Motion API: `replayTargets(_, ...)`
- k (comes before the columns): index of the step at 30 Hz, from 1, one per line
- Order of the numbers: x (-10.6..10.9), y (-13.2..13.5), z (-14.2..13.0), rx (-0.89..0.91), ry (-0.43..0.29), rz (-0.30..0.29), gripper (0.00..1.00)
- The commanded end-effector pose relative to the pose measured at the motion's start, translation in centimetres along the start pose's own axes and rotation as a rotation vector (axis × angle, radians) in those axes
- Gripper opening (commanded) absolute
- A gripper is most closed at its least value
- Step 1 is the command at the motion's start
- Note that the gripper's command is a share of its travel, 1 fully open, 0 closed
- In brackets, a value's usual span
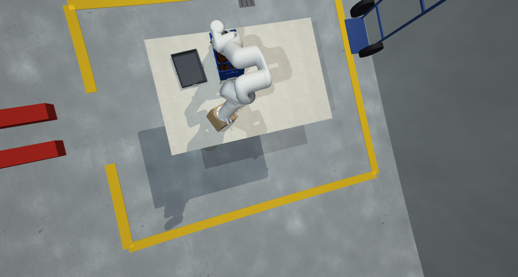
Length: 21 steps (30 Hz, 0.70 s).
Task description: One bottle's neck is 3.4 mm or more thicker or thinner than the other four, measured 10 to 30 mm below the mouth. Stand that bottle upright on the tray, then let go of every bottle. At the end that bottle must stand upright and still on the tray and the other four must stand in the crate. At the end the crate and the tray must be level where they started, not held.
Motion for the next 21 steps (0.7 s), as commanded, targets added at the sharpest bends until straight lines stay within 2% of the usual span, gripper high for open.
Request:
replayTargets(1,-0.13,-0.11,0.04,0.0,0.002,0.004,0.65)
replayTargets(21,-0.62,-0.11,0.04,0.0,0.002,0.004,0.65)
Point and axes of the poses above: the point where the finger pads meet when closed, its own x axis back along the fingers, its own y axis across the jaws, z = x × y, the point moved 10 cm from there along x, back along the fingers, and after that the axes turned 15 degrees about -x, right-handed, at the moved point
